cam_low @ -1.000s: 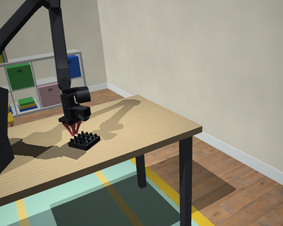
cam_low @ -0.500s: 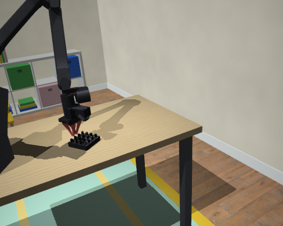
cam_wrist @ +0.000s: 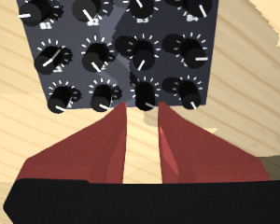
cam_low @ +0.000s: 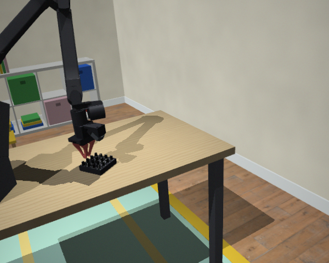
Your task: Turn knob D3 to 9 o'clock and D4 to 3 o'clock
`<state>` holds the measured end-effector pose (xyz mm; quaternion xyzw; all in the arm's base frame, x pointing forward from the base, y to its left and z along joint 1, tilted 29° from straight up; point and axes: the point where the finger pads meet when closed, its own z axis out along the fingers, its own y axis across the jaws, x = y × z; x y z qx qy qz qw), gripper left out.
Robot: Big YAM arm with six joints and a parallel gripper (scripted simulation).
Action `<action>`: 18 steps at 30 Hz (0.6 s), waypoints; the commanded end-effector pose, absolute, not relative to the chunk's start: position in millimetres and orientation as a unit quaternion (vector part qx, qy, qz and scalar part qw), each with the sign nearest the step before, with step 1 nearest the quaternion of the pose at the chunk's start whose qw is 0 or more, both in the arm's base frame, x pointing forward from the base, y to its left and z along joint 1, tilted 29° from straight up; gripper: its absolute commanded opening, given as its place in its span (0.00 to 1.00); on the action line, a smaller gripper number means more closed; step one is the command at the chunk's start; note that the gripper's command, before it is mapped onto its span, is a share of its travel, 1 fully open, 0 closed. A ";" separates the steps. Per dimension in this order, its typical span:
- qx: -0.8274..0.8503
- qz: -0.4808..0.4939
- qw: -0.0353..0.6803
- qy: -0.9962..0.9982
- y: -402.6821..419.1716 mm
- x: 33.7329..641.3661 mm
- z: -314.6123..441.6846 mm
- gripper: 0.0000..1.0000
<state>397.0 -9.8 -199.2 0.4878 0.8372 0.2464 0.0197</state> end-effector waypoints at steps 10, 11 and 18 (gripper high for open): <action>0.489 0.249 0.033 0.836 -10.4 401.5 -188.9 0.19; 0.489 0.249 0.033 0.836 -10.5 401.8 -188.9 0.19; 0.489 0.249 0.033 0.836 -10.5 401.8 -188.9 0.19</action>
